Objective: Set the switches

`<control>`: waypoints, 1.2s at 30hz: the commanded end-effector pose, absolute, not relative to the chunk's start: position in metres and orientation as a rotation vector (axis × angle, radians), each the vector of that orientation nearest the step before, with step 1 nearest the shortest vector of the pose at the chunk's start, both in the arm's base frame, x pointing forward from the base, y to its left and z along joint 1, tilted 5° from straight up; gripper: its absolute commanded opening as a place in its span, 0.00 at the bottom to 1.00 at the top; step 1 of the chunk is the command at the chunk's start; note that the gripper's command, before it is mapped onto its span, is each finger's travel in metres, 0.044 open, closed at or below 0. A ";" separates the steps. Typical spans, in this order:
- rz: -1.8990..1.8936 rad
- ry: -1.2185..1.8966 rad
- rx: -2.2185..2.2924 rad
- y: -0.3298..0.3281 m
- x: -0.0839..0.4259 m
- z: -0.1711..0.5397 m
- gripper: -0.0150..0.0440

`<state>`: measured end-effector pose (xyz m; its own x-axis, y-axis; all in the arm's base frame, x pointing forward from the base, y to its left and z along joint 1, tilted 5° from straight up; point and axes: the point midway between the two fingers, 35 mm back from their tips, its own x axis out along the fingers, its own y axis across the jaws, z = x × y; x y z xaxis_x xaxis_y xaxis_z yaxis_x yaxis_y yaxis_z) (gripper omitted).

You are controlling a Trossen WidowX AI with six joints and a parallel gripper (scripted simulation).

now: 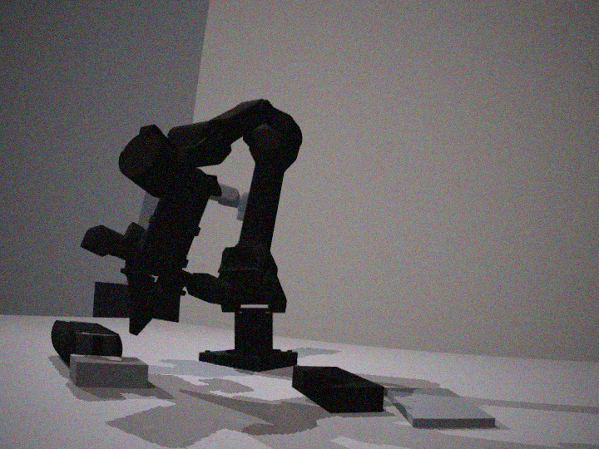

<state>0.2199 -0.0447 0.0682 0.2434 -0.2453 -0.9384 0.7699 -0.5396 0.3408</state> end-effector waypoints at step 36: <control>-1.453 0.497 1.629 -0.050 0.220 0.026 0.25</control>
